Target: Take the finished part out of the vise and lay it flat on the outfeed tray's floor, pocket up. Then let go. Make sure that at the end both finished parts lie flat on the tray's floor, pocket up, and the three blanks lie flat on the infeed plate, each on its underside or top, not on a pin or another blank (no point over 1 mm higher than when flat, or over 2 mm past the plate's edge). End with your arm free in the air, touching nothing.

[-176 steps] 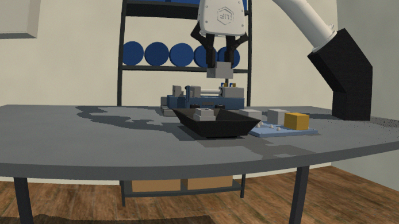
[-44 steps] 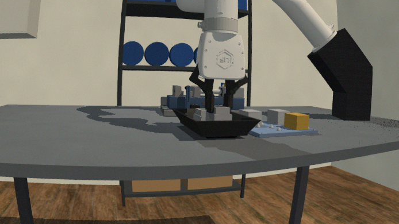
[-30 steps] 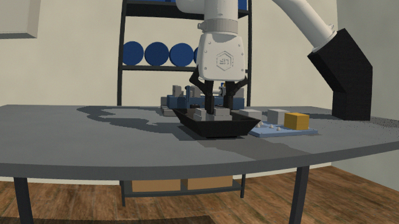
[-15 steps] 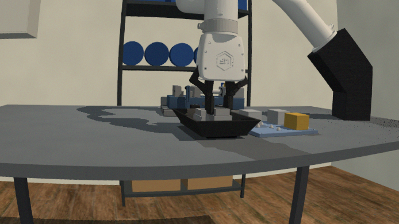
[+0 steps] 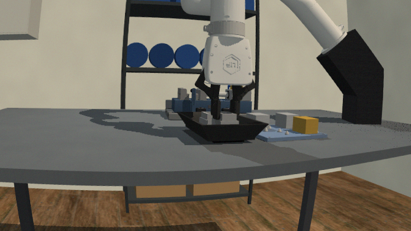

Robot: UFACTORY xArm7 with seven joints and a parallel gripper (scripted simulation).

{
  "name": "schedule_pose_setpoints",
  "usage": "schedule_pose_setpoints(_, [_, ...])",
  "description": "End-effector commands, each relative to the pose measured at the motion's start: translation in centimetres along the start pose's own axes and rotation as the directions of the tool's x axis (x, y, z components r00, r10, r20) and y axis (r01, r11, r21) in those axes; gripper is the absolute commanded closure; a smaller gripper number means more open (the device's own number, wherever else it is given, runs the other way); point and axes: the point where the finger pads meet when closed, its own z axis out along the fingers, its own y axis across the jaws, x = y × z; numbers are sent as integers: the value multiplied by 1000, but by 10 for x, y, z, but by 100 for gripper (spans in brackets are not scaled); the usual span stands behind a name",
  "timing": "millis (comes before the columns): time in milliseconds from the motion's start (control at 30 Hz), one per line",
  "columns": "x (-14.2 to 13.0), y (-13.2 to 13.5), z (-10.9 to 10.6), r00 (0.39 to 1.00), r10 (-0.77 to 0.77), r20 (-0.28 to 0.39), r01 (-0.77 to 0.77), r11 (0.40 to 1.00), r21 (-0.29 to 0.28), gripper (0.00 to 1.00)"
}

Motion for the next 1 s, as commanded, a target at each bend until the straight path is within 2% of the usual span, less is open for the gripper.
schedule_pose_setpoints(0, [-2, -1, 0, 1000, 0, 4, 0, 1000, 2, 100])
schedule_pose_setpoints(967, [-2, -1, 8, 1000, 0, 4, 0, 1000, 2, 100])
